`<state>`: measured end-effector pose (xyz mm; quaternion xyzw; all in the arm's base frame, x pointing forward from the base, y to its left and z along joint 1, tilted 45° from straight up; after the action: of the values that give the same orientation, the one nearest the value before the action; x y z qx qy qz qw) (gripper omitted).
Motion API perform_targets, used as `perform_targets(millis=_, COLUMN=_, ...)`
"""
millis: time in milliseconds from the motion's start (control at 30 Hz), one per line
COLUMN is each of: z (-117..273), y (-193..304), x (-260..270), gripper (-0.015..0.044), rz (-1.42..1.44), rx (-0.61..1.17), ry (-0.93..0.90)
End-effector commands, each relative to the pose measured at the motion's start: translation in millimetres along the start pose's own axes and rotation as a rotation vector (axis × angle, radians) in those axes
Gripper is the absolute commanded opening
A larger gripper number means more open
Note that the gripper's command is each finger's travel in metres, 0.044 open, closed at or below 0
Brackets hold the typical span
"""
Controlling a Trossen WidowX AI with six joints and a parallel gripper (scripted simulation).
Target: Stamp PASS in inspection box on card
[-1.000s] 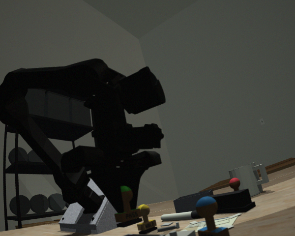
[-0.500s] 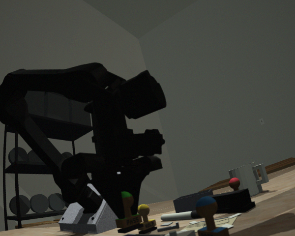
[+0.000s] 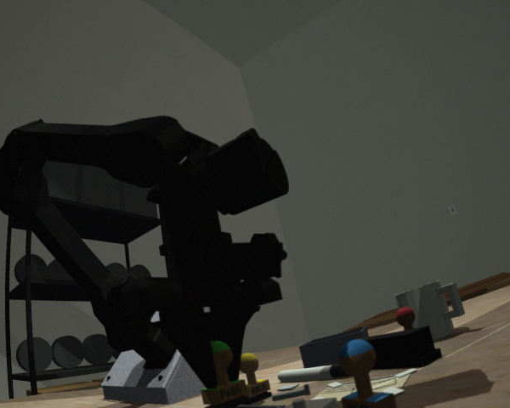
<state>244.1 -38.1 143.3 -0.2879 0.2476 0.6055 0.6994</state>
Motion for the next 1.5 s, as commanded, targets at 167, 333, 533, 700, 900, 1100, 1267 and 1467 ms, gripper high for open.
perform_targets(millis=167, z=-5.3, y=0.7, x=-0.5, gripper=0.0000, rz=0.001, rx=-0.002, ry=0.004)
perform_targets(millis=333, z=-6.8, y=0.7, x=-0.6, gripper=0.0000, rz=0.000, rx=-0.002, ry=0.004)
perform_targets(millis=533, z=-7.9, y=0.7, x=-0.6, gripper=0.0000, rz=0.000, rx=-0.002, ry=0.005)
perform_targets(millis=700, z=-8.9, y=0.7, x=-0.6, gripper=0.0000, rz=0.000, rx=-0.002, ry=0.005)
perform_targets(millis=900, z=-10.1, y=0.7, x=-0.6, gripper=0.0000, rz=0.000, rx=-0.002, ry=0.005)
perform_targets(millis=1100, z=-10.1, y=0.7, x=-0.6, gripper=0.0000, rz=0.000, rx=-0.002, ry=0.005)
perform_targets(millis=1267, z=-10.3, y=0.7, x=-0.6, gripper=0.0000, rz=0.000, rx=-0.002, ry=0.005)
perform_targets(millis=1467, z=-11.1, y=0.7, x=-0.6, gripper=0.0000, rz=0.000, rx=-0.002, ry=0.005)
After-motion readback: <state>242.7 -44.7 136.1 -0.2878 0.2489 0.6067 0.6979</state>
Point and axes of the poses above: the point midway between the two fingers, 35 mm back from their tips, its own z axis back along the fingers, its own x axis across the jaws, y = z × x, the point moved 7 cm from there along z, back along the fingers, and after that the axes turned 6 degrees about -z, right-handed, at the moved point
